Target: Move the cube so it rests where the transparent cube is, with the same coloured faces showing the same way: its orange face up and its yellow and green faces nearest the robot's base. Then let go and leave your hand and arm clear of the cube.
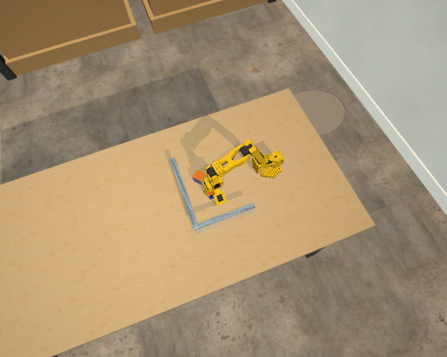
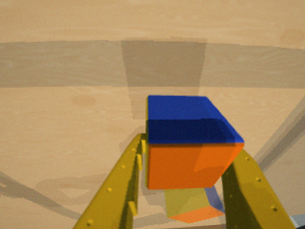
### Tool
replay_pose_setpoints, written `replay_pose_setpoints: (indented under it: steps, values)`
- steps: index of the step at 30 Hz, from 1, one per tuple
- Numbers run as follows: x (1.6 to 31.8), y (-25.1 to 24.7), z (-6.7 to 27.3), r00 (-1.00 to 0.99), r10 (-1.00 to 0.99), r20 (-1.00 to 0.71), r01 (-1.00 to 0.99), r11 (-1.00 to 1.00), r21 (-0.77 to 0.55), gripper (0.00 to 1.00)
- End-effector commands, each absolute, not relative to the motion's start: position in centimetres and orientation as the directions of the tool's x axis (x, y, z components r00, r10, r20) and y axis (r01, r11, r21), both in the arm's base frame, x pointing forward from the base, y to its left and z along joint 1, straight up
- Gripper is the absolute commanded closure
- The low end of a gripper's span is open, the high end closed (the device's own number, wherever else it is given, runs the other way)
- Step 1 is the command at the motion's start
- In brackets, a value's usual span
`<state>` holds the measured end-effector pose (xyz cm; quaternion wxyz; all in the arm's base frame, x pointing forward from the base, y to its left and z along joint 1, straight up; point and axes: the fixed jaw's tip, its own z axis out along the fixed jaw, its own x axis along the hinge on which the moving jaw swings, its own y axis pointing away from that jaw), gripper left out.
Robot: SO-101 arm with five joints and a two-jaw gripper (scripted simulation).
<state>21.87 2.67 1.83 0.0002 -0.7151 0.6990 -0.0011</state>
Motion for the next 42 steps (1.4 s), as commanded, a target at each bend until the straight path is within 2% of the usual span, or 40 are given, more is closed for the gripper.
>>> replay_pose_setpoints:
  steps: [1, 20, 42]
  values:
    - [23.3, 2.7, 3.6, 0.023, -1.0, -0.009, -0.995, -0.022, -0.101, 0.78]
    - [23.3, 2.7, 3.9, 0.023, -1.0, -0.009, -0.995, -0.022, -0.101, 0.78]
    - [22.9, 2.7, 8.5, 0.023, -1.0, -0.01, -0.994, -0.022, -0.103, 0.78]
